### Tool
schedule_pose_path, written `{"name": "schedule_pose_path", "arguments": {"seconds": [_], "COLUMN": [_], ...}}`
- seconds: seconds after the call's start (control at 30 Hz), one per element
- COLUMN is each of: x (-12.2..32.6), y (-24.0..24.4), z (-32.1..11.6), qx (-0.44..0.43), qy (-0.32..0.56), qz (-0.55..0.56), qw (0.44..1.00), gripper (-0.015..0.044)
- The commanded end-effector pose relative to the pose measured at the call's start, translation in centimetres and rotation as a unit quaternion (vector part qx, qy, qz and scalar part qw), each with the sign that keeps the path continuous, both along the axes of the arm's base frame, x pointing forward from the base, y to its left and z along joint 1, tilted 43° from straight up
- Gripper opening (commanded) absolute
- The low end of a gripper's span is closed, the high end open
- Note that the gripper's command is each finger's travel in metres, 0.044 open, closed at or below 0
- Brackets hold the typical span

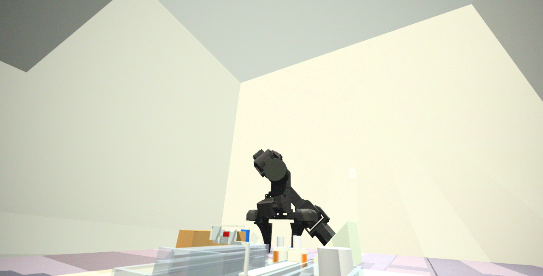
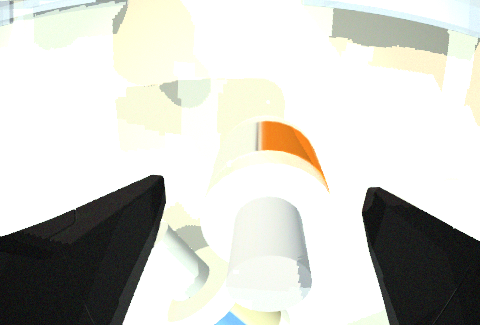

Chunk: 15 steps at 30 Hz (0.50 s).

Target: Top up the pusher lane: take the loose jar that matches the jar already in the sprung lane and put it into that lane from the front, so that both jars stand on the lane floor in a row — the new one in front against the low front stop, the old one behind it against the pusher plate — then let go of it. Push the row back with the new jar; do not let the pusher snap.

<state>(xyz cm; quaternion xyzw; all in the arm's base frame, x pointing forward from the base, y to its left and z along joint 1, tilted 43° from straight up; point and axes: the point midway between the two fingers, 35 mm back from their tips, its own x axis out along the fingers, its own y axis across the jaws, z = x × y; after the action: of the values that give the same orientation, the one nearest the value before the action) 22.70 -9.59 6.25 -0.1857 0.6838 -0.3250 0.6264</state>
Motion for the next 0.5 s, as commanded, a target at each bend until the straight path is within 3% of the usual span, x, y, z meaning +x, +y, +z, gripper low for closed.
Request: {"name": "schedule_pose_path", "arguments": {"seconds": [0.0,0.1,0.27,0.4,0.47], "x": [0.0,0.0,0.0,0.3,0.6], "y": [-0.1,-0.1,-0.1,0.4,1.1], "z": [0.0,0.0,0.0,0.4,1.0], "qx": [-0.001,-0.001,-0.001,0.000,0.001], "qy": [0.001,0.001,0.001,0.001,0.001], "qz": [0.001,0.001,0.001,0.002,0.002], "qw": [1.000,1.000,1.000,1.000,1.000], "gripper": [0.0230,0.0151,0.0118,0.0013,0.0000]}}
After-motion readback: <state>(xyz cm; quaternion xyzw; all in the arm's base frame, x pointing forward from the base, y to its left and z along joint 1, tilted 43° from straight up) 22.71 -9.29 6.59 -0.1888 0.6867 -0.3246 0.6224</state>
